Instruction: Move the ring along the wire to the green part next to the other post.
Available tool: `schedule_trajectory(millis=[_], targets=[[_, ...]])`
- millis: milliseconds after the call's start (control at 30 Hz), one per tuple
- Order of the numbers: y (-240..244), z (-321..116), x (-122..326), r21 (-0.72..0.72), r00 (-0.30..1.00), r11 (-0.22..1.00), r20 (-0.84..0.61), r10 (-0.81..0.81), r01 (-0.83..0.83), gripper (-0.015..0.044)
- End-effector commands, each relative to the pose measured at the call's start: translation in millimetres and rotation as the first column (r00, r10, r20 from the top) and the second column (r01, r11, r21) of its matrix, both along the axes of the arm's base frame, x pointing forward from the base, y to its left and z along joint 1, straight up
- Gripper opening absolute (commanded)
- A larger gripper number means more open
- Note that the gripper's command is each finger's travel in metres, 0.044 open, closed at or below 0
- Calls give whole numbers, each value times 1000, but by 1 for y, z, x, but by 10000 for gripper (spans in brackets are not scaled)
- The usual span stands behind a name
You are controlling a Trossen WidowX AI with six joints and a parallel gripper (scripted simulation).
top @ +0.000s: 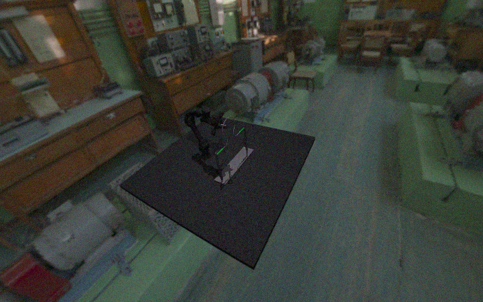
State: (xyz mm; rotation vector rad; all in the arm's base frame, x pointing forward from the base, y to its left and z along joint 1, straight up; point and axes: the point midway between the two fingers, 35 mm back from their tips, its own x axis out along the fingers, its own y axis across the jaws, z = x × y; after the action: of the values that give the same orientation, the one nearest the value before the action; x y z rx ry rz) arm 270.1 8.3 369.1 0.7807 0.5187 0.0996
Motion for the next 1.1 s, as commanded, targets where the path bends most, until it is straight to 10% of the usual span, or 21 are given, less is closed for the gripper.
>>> schedule_trajectory(millis=[0, 1067], targets=[[-1, 0, 1, -60, 1000, 998, 1, -1, 1, -150], [-10, -6, 1, -459, 1000, 888, 1, -13, 12, -150]])
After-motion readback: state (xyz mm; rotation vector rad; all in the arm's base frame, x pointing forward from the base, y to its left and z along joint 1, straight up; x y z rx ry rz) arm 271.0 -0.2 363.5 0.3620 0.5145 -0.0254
